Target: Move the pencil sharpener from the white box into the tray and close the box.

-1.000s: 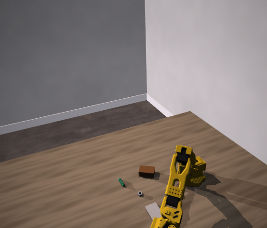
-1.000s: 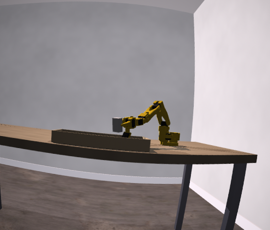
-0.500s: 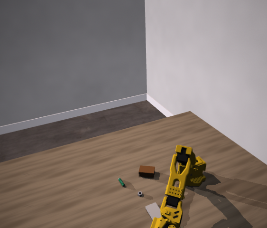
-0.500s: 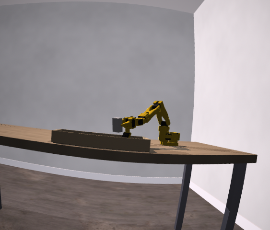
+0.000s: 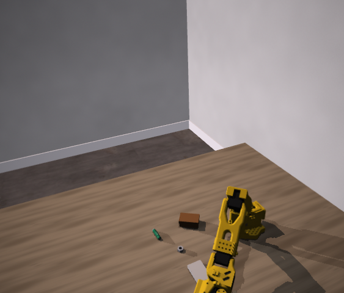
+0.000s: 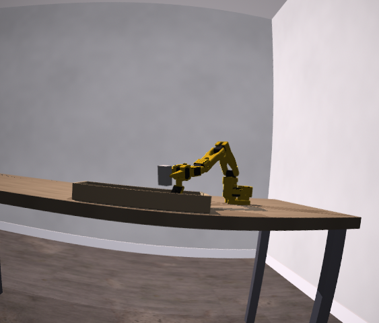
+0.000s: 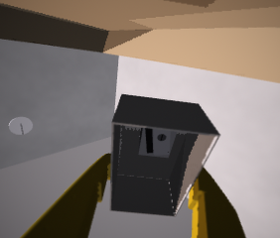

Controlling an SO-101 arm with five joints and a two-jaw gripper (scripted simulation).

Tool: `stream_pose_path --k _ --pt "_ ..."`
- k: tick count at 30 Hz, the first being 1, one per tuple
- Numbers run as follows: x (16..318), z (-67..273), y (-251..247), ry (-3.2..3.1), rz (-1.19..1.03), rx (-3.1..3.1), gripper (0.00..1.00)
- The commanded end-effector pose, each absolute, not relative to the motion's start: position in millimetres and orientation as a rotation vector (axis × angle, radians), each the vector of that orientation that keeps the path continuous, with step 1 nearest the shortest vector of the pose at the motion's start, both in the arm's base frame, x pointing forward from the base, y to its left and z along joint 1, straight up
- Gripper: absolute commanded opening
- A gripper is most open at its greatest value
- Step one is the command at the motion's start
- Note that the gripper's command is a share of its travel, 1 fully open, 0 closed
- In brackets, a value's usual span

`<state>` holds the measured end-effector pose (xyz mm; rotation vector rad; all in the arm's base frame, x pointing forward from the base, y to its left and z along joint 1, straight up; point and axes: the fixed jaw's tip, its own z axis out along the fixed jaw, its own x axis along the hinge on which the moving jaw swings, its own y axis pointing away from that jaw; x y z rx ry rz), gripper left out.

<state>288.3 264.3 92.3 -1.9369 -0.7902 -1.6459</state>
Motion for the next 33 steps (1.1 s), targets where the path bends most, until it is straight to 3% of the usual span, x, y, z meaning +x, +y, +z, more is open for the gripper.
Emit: stream_pose_path --k 1,33 --pt "290.2 90.3 260.2 -0.776 -1.646 -1.951 0.21" --pt "283.1 100.0 253.2 -0.703 -1.783 -1.783 0.21"
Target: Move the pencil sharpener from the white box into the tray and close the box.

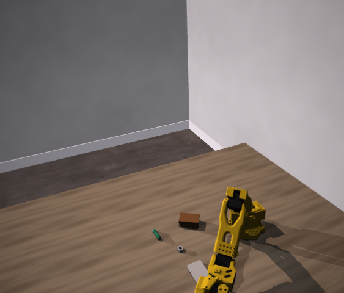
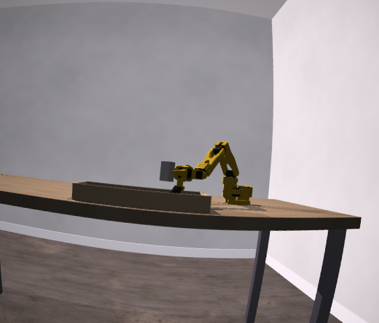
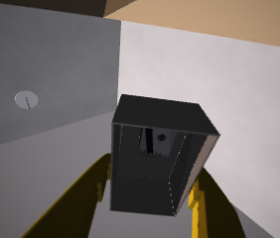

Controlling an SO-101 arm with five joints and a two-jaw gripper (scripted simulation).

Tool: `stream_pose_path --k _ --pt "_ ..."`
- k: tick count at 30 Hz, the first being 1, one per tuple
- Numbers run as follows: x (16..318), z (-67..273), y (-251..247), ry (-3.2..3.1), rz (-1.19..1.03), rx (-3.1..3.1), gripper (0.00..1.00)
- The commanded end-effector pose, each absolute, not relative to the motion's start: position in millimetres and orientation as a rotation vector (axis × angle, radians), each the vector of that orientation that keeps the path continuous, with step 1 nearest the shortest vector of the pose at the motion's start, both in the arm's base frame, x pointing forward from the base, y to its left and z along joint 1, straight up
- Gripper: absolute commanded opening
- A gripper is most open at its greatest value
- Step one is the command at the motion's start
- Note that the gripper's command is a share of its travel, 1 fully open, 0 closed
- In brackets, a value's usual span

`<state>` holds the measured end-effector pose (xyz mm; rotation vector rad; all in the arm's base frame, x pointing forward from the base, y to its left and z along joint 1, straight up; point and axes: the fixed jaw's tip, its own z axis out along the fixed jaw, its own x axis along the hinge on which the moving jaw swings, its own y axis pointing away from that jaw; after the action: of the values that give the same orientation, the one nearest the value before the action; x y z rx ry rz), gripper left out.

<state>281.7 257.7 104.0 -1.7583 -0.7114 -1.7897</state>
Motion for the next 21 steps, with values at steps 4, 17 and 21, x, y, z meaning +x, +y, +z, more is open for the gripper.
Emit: stream_pose_path --k 4,17,21 --pt "283.1 100.0 253.2 -0.703 -1.783 -1.783 0.21" --pt "283.2 100.0 253.2 -0.702 -1.783 -1.782 0.21" --pt "283.2 100.3 253.2 -0.700 -1.786 -1.778 0.21"
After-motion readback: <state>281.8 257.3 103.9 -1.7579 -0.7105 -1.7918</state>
